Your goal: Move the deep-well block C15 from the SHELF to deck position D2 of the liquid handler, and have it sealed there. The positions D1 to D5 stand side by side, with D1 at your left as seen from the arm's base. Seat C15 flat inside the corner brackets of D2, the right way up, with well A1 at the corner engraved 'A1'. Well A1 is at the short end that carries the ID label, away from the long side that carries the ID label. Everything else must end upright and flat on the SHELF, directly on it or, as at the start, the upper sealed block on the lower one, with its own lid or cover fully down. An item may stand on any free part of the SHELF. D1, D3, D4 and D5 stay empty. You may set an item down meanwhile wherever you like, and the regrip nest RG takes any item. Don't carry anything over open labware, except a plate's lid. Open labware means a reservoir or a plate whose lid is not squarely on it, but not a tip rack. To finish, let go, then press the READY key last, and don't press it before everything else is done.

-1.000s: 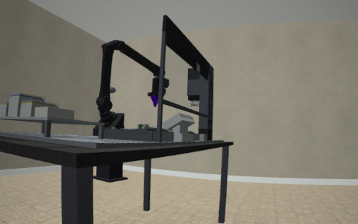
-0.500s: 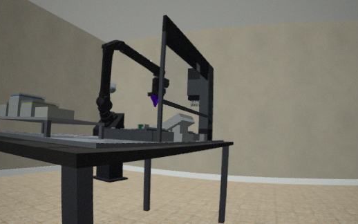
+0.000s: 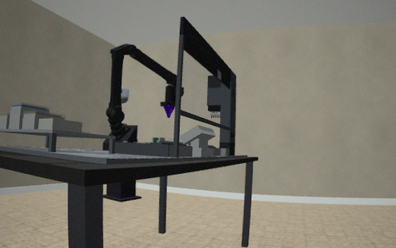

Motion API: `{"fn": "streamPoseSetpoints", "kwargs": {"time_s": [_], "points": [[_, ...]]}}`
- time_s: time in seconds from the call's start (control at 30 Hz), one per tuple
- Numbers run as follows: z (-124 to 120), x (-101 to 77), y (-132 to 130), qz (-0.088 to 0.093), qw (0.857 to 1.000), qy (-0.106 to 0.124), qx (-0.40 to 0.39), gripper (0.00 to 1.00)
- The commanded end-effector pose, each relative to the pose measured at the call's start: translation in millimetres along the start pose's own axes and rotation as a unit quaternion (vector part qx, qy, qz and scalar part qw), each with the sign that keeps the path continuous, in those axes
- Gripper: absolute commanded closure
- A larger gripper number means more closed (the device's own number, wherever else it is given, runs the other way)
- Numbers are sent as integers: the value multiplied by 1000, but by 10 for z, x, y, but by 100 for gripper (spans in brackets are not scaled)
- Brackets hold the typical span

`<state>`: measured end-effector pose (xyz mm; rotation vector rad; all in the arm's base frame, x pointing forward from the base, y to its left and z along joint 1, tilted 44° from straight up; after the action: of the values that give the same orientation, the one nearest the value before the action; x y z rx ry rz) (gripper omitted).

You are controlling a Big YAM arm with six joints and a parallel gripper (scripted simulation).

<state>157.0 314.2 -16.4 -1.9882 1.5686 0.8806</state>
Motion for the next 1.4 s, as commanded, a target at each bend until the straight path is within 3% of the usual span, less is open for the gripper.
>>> {"fn": "streamPoseSetpoints", "kwargs": {"time_s": [0.0,0.1,0.87,0.97,1.0,1.37], "points": [[92,-2,149,-9,1000,-1,3,100],[68,-93,278,-14,1000,-15,8,100],[156,-42,1334,-8,1000,-12,5,100],[156,-46,1348,-9,1000,-13,5,100],[136,-29,1275,0,1000,-13,15,100],[144,-36,1305,-5,1000,-12,10,100]]}}
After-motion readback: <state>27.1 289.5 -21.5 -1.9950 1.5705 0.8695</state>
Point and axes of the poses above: the point where the finger pads meet when closed, its own x axis out along the fingers, its own y axis across the jaws, z = x × y, the point moved 5 cm from there along -x, back along the fingers, and after that the axes turned 8 degrees about -x, right-handed, at the moved point
